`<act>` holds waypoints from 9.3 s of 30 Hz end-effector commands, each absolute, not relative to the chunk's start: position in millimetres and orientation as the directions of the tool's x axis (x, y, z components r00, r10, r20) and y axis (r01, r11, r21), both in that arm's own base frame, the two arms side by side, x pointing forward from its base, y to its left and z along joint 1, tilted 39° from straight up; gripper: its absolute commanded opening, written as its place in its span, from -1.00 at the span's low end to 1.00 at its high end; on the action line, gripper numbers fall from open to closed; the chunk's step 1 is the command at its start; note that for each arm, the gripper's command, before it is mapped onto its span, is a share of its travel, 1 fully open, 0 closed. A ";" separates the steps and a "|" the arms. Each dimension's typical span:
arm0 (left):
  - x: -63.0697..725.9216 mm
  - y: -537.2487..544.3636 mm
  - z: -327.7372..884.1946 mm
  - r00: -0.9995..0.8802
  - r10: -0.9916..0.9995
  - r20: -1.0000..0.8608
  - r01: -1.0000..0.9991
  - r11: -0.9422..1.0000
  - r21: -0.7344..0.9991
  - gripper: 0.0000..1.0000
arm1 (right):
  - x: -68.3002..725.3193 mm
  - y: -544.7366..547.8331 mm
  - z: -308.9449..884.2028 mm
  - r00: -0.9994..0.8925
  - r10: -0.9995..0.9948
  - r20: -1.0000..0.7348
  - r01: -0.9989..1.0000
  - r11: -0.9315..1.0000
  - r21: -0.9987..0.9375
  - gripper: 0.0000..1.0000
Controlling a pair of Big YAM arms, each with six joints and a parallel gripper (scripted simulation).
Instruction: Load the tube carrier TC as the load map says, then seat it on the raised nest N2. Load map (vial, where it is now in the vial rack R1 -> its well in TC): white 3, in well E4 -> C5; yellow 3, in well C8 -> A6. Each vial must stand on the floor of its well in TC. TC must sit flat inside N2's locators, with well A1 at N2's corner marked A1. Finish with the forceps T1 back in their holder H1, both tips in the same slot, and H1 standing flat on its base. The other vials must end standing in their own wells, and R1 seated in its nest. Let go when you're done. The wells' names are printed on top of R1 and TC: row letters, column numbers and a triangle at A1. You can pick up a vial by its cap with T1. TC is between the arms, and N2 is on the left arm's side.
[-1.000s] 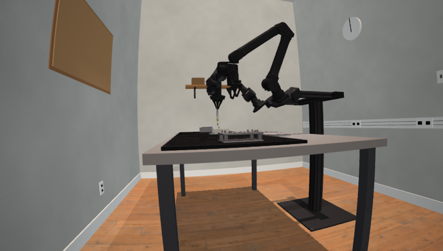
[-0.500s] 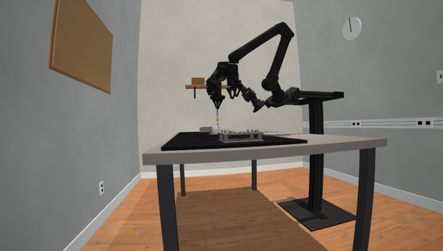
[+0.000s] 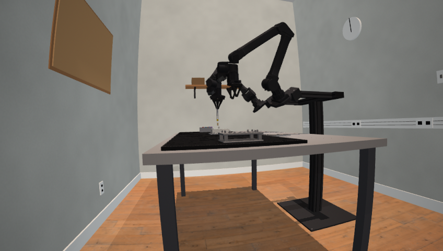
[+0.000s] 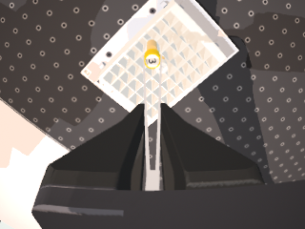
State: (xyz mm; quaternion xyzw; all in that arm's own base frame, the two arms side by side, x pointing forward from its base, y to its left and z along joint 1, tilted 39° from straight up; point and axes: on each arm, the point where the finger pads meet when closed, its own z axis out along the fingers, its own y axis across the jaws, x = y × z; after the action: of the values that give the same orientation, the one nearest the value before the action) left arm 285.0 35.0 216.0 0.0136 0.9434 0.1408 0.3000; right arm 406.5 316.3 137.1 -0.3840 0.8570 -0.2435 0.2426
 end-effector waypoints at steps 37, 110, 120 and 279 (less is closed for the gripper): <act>290.1 33.8 229.0 -0.804 0.124 -0.582 -0.052 0.960 0.276 1.00 | 409.9 306.6 129.8 -0.597 -0.779 -0.192 -0.548 0.570 -0.612 -0.82; 290.1 33.8 229.0 -0.804 0.124 -0.582 -0.052 0.960 0.276 1.00 | 420.9 308.9 113.5 -0.590 -0.778 -0.215 -0.547 0.581 -0.603 -0.82; 290.1 33.8 229.0 -0.804 0.124 -0.582 -0.052 0.960 0.276 1.00 | 420.1 312.3 111.9 -0.585 -0.781 -0.218 -0.552 0.581 -0.598 -0.82; 290.1 33.8 229.0 -0.804 0.124 -0.582 -0.052 0.960 0.276 1.00 | 435.5 302.9 97.4 -0.590 -0.776 -0.222 -0.543 0.586 -0.602 -0.82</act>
State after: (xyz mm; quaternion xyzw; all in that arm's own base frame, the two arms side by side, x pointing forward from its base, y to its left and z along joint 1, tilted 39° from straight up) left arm 285.0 35.0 216.0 0.0136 0.9434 0.1408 0.3000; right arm 429.2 304.8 106.3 -0.3845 0.8573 -0.2420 0.2421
